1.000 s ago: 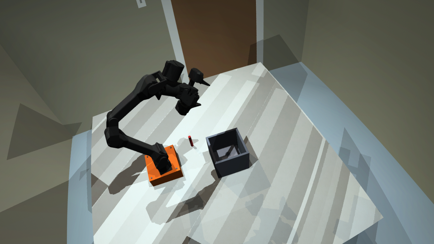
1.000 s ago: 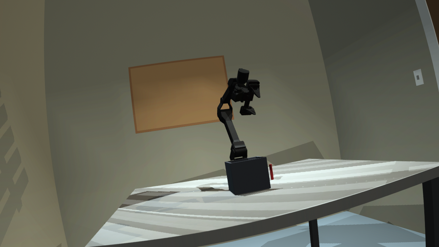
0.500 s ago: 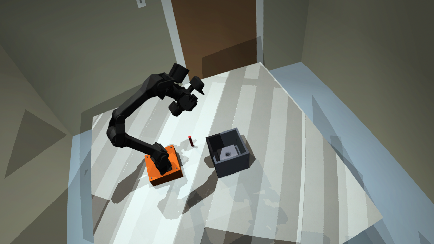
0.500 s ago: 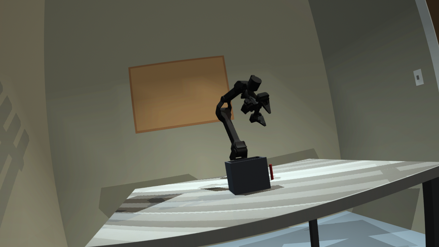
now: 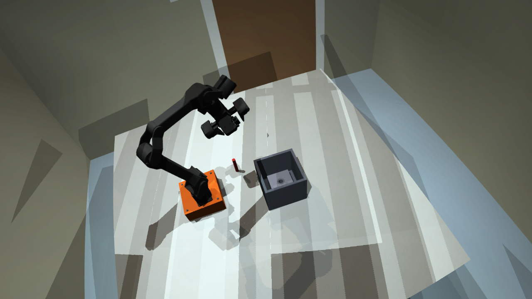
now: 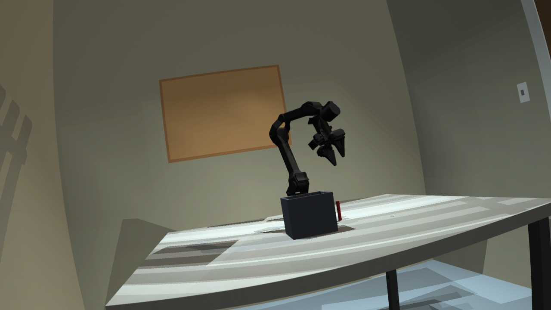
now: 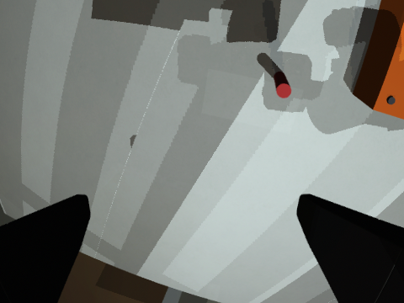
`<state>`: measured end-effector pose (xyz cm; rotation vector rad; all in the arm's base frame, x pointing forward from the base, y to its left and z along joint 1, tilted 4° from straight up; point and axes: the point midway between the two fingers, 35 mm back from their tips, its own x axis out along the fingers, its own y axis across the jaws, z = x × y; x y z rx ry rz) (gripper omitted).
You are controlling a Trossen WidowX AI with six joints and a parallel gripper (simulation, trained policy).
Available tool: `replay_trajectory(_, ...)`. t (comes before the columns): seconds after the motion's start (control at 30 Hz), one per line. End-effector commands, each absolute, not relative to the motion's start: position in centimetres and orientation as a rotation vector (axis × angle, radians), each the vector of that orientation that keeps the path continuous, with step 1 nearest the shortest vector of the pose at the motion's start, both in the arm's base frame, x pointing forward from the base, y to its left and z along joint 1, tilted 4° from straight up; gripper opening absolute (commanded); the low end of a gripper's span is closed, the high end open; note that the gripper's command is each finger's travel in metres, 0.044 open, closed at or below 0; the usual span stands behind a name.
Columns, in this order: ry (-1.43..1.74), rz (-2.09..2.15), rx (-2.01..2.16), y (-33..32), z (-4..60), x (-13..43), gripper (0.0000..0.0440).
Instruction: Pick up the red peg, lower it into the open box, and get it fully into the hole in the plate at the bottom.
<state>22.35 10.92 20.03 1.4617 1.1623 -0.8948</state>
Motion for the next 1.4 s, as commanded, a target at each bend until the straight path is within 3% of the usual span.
replay_trajectory(0.0, 1.214, -0.959, 1.419, 11.4, 18.5, 21.3, 0.0439)
replay_trajectory(1.37, 1.318, -1.167, 1.001, 9.8, 4.2, 17.6, 0.0432)
